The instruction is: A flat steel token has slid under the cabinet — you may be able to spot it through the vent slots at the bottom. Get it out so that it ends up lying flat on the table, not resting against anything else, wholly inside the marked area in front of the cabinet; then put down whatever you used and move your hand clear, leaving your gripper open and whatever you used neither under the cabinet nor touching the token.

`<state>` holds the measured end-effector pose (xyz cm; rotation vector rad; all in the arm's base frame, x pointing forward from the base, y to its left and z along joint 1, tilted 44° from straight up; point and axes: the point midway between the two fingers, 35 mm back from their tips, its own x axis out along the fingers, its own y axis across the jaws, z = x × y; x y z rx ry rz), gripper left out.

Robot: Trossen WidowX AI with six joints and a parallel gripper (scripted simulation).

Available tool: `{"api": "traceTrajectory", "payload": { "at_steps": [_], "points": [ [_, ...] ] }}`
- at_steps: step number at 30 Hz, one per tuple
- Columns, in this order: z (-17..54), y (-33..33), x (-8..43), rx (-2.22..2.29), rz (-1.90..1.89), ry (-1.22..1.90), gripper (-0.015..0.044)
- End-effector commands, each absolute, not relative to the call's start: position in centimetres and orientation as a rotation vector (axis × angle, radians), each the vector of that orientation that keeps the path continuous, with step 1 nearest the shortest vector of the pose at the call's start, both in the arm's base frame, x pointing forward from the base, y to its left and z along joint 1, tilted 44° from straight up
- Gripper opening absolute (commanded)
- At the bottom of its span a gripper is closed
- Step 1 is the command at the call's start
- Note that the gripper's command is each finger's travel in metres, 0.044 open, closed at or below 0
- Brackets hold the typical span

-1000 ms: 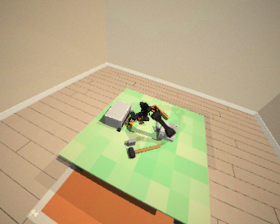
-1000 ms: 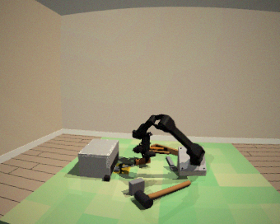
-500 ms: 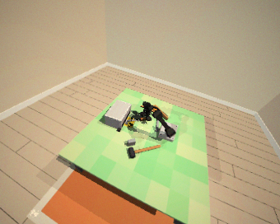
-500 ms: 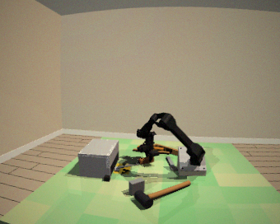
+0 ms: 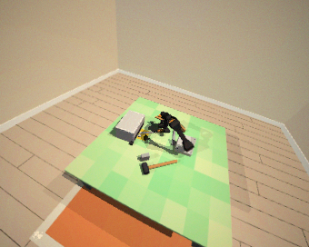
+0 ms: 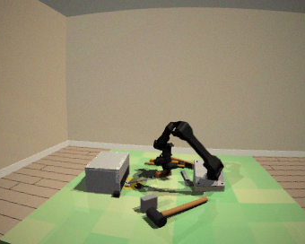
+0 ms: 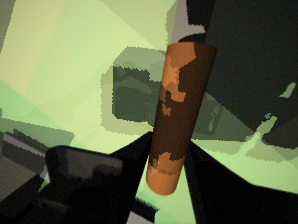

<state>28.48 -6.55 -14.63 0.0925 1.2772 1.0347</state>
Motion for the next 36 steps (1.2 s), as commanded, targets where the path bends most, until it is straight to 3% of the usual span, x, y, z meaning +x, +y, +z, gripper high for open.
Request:
{"api": "traceTrajectory", "payload": {
  "at_steps": [1, 36],
  "points": [
    [-15.0, -6.9, 27.7, 0.095, 1.037, 1.279, 0.0],
    [-16.2, -9.3, 24.6, 0.095, 1.033, 1.283, 0.0]
  ]
}}
